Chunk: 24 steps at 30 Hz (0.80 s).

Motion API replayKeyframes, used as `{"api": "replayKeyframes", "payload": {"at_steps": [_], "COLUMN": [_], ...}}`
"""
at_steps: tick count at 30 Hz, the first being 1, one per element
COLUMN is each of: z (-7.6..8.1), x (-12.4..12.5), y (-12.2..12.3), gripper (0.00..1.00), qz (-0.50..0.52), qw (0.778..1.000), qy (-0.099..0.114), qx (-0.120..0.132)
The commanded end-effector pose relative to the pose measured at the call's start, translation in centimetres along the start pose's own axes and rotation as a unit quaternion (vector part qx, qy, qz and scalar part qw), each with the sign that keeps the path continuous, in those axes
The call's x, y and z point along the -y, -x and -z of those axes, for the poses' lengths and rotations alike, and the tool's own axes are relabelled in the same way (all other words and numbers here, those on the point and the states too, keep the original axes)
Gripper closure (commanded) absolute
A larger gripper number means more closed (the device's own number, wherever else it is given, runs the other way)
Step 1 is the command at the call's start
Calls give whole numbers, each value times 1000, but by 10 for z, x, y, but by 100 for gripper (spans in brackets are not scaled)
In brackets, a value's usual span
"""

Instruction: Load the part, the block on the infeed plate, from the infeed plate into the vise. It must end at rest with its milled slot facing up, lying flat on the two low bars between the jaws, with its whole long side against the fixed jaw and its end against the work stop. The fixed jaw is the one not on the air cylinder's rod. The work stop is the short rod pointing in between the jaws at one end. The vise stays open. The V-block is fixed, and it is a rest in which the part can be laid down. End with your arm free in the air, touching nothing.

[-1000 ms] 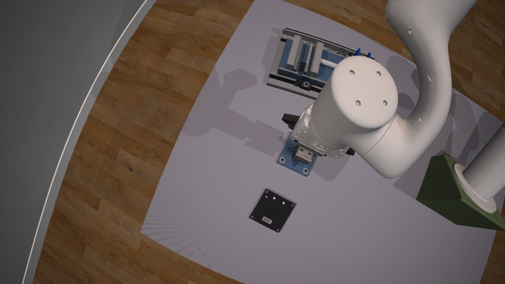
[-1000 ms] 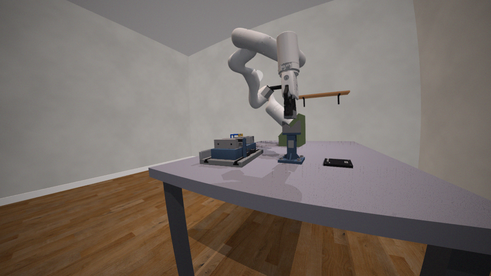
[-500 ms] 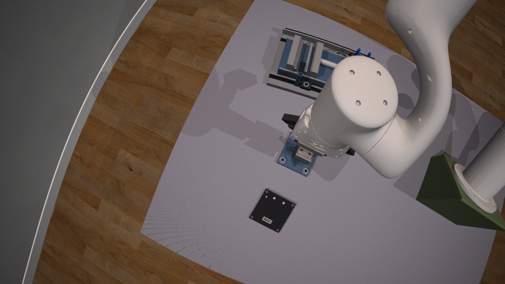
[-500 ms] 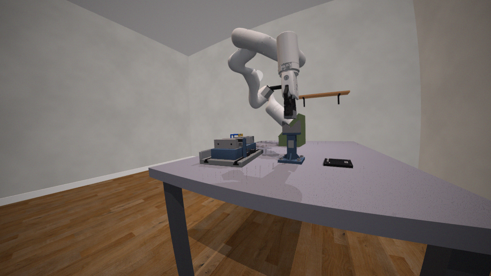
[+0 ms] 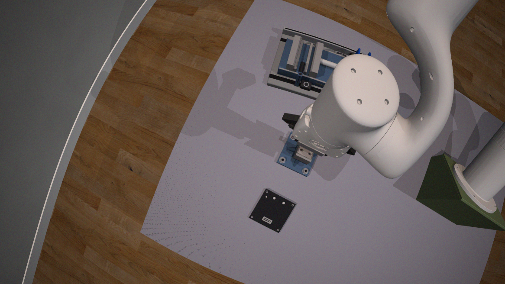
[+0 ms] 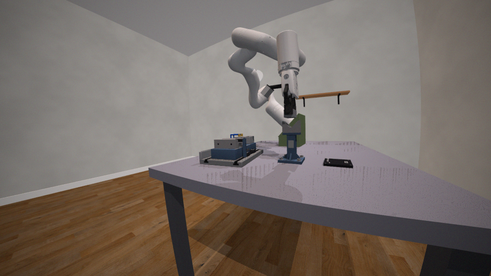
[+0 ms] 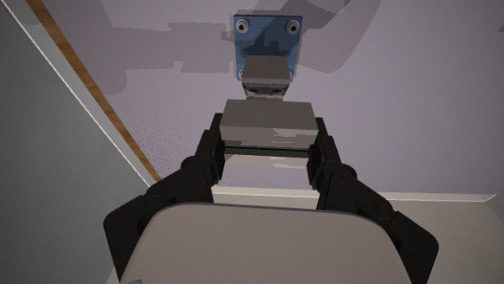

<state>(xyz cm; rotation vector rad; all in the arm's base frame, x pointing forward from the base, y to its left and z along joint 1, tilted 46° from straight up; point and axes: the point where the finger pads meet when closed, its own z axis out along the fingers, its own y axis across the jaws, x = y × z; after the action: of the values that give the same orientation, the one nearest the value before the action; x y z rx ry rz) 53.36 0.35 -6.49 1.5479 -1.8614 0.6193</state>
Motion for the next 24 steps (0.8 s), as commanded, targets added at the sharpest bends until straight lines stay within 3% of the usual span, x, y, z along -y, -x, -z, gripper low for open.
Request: {"api": "replayKeyframes", "payload": {"at_steps": [1, 24], "z": [5, 32], "x": [1, 1], "y": [0, 0], "gripper": [100, 100], "qz": [0, 0], "qw": [1000, 1000], "qy": [-1, -1], "qx": [0, 0]}}
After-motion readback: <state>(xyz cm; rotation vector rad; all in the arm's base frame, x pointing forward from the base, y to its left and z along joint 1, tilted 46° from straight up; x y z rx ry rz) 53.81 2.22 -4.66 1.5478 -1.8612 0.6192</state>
